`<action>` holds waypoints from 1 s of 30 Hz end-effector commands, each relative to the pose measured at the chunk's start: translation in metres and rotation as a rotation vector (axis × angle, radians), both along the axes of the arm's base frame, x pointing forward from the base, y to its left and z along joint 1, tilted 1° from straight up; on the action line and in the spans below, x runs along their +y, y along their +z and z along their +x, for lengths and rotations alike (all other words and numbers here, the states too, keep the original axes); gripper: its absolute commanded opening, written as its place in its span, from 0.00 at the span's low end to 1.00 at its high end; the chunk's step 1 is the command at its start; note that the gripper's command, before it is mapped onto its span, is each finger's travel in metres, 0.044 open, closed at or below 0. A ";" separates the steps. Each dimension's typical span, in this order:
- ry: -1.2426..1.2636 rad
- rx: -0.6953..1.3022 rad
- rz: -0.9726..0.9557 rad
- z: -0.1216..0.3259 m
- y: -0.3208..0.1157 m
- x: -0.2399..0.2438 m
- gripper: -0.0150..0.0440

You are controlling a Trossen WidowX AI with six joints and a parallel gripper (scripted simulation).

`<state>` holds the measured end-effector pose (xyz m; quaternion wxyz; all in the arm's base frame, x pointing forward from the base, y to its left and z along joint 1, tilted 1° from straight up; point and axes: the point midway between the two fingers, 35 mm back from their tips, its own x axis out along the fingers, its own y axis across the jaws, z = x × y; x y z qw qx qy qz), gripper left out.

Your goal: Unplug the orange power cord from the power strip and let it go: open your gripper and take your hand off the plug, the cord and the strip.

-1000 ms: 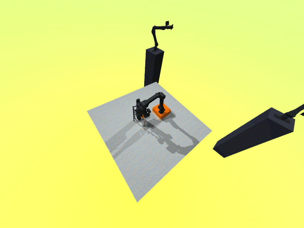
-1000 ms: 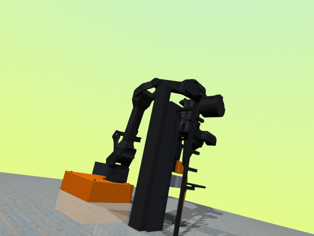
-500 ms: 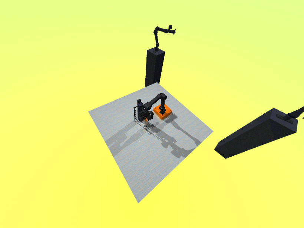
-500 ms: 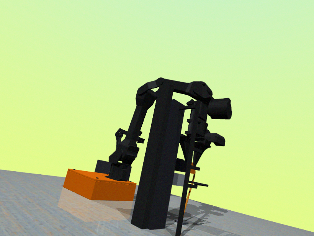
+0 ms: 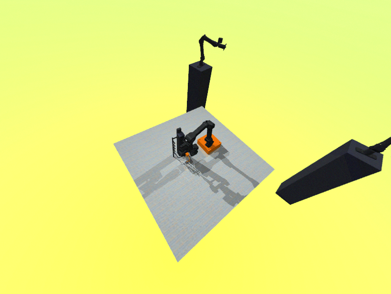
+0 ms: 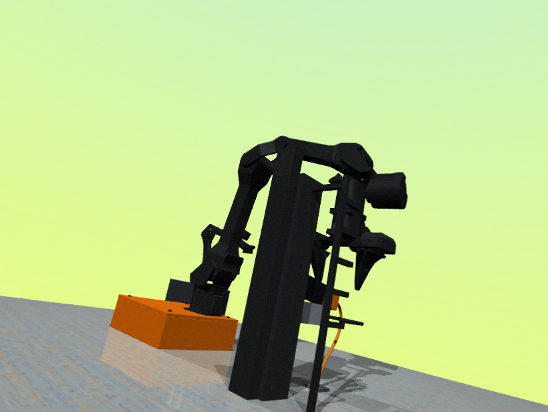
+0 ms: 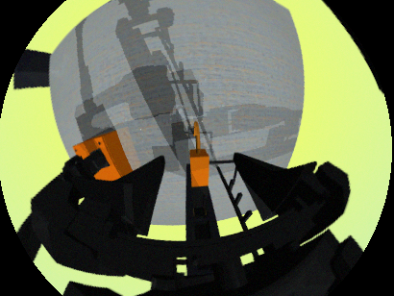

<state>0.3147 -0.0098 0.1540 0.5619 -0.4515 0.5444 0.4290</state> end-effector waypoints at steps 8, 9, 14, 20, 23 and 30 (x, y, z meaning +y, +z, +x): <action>0.009 -0.008 0.003 0.008 0.010 0.041 1.00; 0.009 -0.008 0.003 0.008 0.010 0.041 1.00; 0.009 -0.008 0.003 0.008 0.010 0.041 1.00; 0.009 -0.008 0.003 0.008 0.010 0.041 1.00; 0.009 -0.008 0.003 0.008 0.010 0.041 1.00; 0.009 -0.008 0.003 0.008 0.010 0.041 1.00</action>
